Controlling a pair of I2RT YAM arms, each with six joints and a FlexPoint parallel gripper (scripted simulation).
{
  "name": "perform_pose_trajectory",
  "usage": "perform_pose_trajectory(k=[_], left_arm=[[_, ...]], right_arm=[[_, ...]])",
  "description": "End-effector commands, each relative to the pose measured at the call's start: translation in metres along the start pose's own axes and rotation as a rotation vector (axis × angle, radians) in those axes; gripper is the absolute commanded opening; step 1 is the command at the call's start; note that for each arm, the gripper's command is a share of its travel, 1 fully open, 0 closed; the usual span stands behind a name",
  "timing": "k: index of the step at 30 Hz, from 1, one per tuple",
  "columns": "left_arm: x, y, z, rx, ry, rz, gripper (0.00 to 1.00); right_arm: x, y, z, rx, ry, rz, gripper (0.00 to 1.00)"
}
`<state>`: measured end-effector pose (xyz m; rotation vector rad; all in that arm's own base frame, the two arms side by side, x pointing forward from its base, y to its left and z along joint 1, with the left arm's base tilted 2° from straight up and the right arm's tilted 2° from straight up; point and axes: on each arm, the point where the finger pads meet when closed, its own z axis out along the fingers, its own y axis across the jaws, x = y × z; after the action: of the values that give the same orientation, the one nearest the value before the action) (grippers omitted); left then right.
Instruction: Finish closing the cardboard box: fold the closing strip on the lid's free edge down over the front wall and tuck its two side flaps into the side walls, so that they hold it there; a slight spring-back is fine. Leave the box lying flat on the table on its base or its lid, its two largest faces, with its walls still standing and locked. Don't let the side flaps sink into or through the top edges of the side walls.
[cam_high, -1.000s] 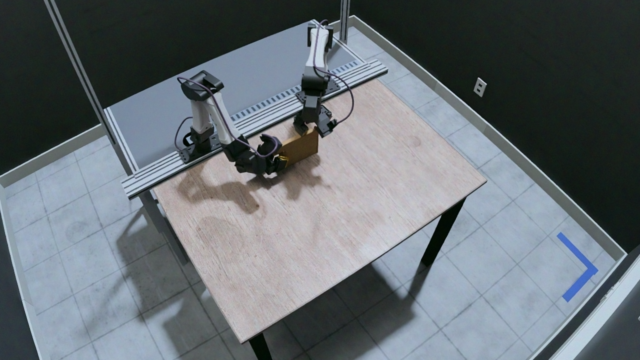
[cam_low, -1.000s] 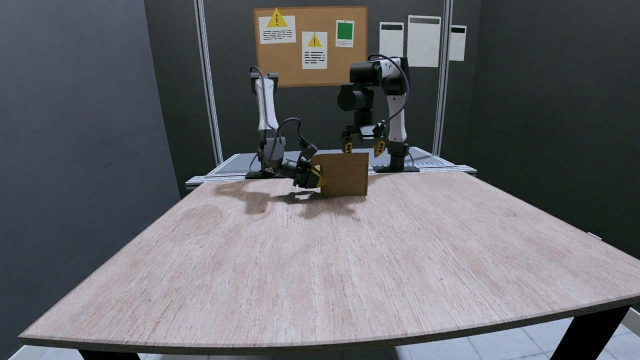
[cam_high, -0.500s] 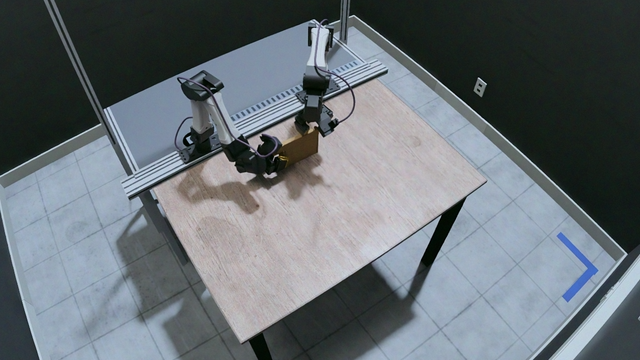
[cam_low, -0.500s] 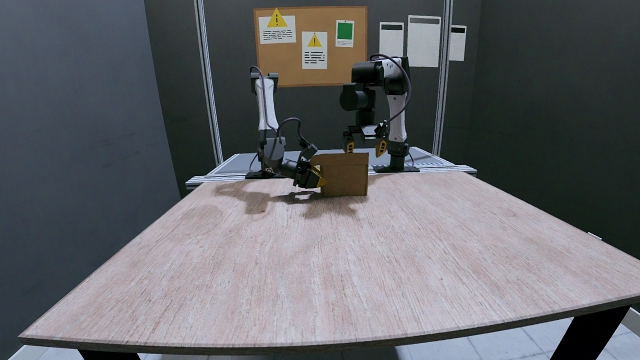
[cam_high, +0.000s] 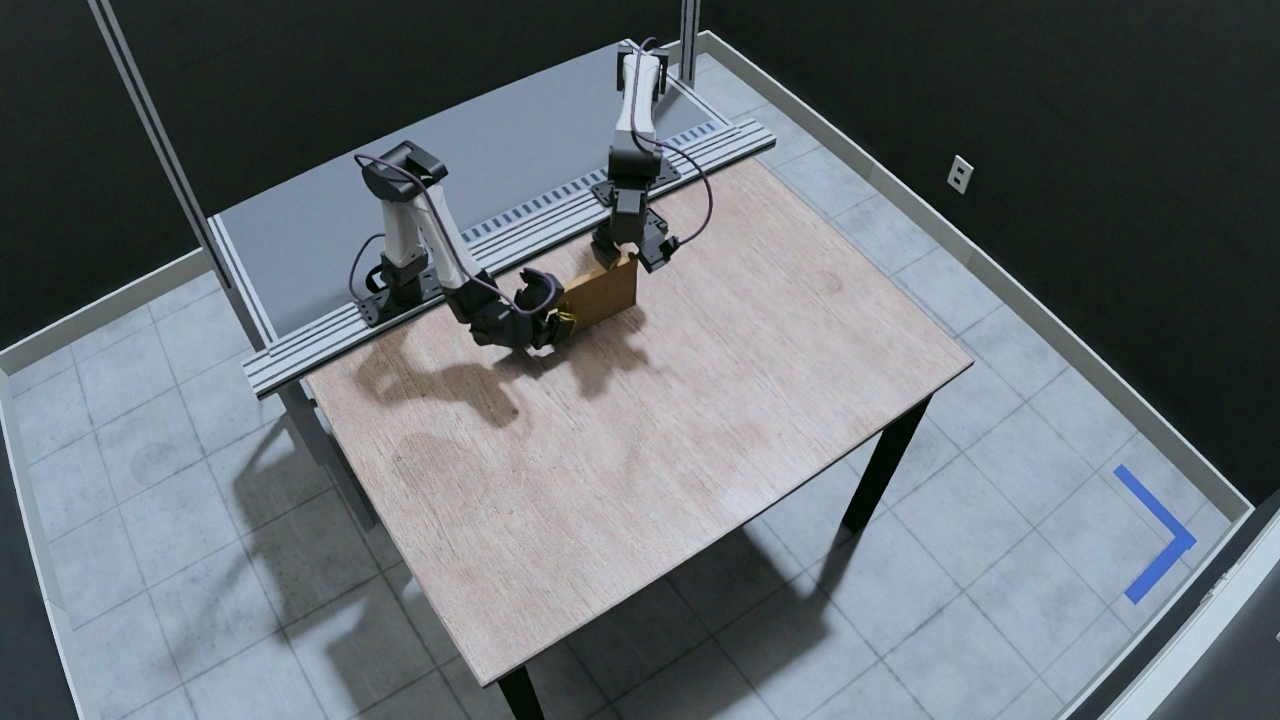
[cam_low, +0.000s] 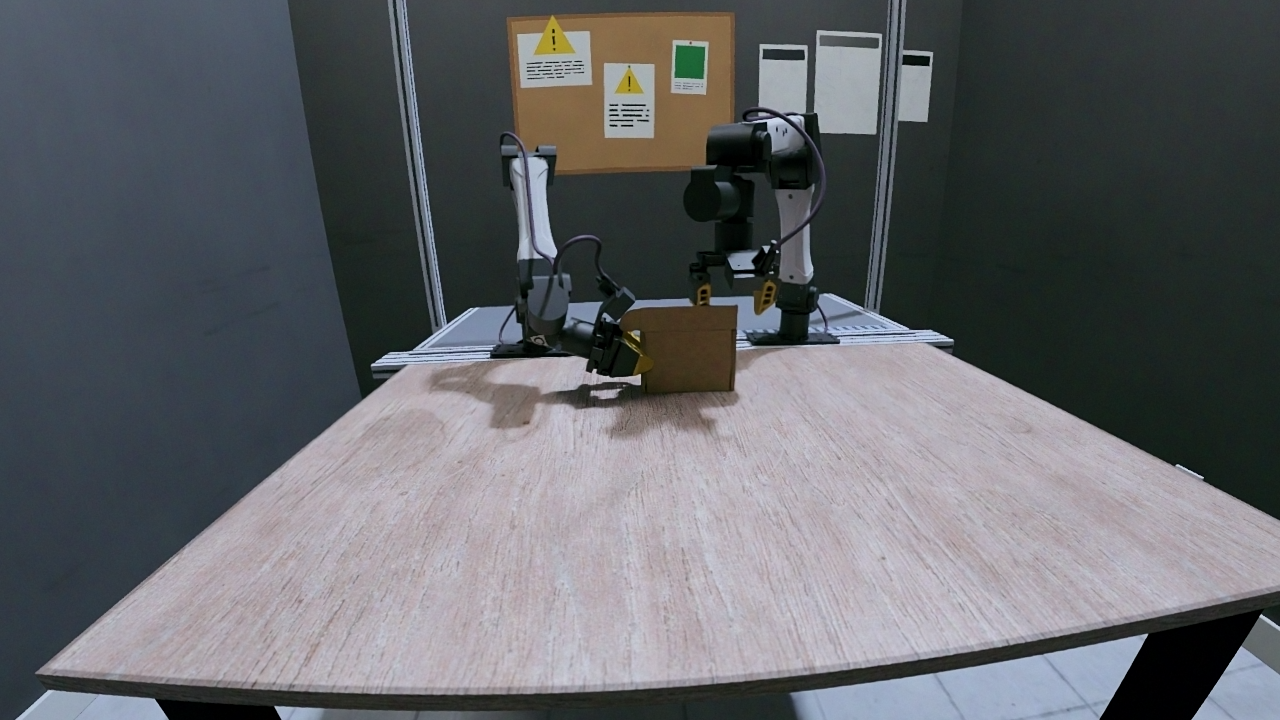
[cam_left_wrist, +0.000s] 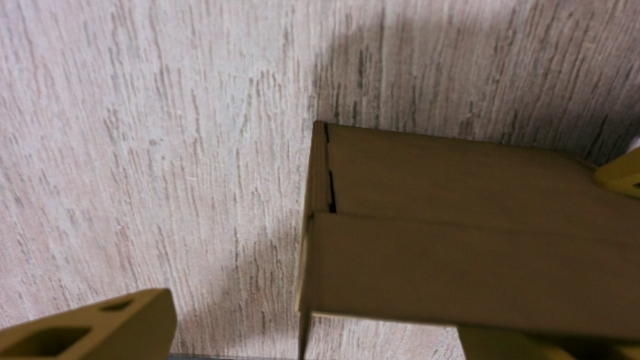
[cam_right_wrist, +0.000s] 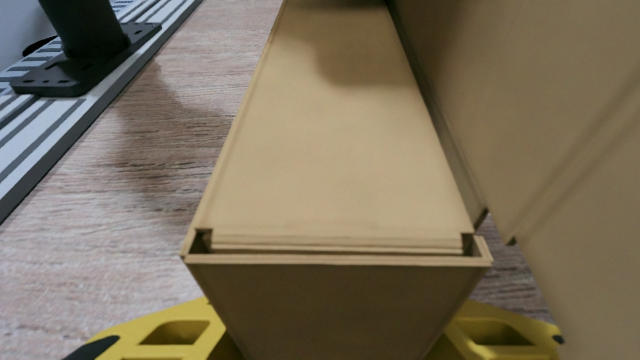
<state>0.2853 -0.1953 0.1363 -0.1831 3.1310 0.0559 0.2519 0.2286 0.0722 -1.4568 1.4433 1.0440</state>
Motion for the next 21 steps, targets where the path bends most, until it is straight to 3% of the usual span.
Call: perform_pose_trajectory(k=[1, 21], left_arm=[[-0.004, 0.004, -0.0087, 0.023, -0.039, -0.007, 0.84], [-0.0049, 0.0105, -0.0085, 0.022, -0.039, -0.006, 0.84]], right_arm=[[-0.0045, -0.0018, 0.0004, 0.002, -0.009, -0.028, 0.45], [-0.0045, -0.0018, 0.0004, 0.002, -0.009, -0.028, 0.45]])
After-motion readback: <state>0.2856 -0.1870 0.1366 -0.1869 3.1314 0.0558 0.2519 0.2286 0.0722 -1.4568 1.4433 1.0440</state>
